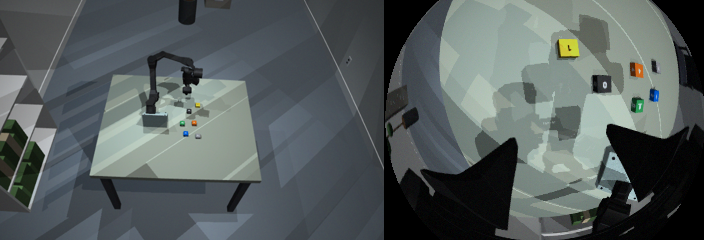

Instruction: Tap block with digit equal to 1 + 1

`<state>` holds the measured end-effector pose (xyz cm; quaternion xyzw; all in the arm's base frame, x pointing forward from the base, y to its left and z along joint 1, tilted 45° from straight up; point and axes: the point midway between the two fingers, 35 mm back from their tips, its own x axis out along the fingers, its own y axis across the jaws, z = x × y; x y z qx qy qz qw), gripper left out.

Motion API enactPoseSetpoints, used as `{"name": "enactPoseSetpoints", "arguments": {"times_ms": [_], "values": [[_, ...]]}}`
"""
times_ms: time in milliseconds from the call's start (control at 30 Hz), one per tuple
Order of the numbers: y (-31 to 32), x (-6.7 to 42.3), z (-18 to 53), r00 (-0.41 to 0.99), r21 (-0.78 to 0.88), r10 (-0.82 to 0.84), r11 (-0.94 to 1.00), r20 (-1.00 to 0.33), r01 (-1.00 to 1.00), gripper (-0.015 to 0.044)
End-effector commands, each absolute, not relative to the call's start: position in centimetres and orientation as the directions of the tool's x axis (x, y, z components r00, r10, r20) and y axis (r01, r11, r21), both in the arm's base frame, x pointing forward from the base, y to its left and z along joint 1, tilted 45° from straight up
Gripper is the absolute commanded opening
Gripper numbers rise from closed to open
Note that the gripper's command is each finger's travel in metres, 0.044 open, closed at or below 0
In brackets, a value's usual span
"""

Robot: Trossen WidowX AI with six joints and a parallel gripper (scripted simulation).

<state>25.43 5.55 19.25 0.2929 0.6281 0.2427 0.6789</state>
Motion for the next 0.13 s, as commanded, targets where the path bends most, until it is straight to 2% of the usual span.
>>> {"name": "enactPoseSetpoints", "arguments": {"times_ms": [0, 100], "values": [[6.22, 24.67, 20.12, 0.086, 0.707, 0.702, 0.705, -0.707, 0.055, 0.04], [6.22, 24.67, 20.12, 0.086, 0.707, 0.702, 0.705, -0.707, 0.055, 0.04]]}}
